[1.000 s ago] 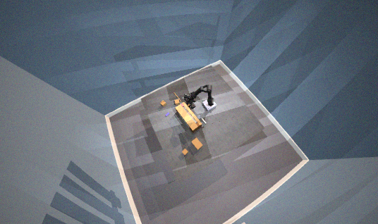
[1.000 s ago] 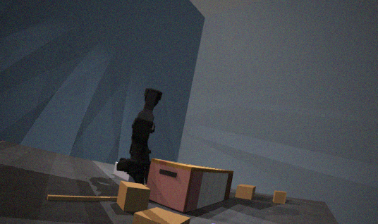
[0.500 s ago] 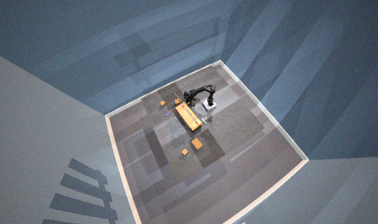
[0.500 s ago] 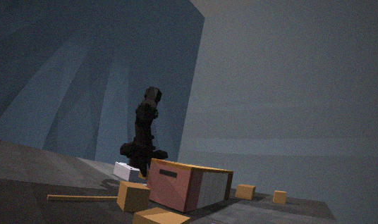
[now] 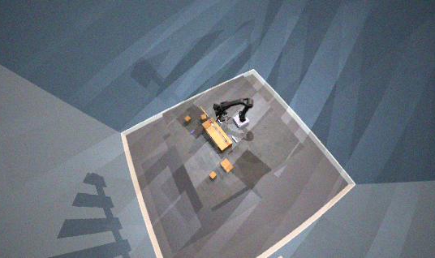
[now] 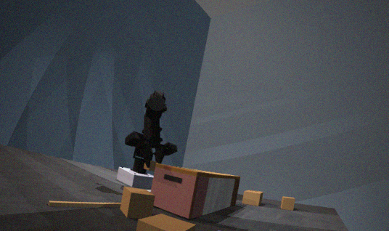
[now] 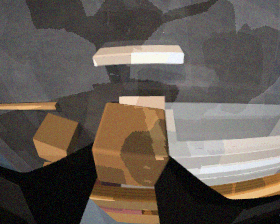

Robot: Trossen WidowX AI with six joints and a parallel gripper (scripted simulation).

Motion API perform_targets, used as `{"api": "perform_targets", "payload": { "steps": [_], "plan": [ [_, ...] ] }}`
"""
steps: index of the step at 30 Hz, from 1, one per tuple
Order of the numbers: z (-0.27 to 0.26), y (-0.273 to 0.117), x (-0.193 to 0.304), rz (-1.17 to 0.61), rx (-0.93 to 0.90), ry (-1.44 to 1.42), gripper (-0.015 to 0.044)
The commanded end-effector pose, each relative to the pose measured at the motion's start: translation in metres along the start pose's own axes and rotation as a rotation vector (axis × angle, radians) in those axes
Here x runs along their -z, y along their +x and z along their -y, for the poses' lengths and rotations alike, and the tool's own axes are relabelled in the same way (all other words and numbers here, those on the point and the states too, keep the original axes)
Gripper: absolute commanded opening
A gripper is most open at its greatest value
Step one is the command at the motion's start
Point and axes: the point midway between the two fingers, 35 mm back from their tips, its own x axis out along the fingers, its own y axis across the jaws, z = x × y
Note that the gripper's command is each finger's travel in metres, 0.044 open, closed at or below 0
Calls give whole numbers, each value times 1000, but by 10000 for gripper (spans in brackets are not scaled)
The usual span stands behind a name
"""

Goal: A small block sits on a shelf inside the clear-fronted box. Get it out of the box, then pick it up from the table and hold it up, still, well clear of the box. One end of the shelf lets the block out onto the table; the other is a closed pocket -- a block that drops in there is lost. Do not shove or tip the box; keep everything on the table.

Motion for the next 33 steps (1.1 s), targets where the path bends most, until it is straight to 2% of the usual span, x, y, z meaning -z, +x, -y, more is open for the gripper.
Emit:
{"api": "perform_targets", "payload": {
  "steps": [1,16,33],
  "plan": [
    [2,-14,1,-7,-39,73,0],
    [9,-71,-7,-75,-178,384,0],
    [9,-72,-7,-76,-180,388,0]
  ]
}}
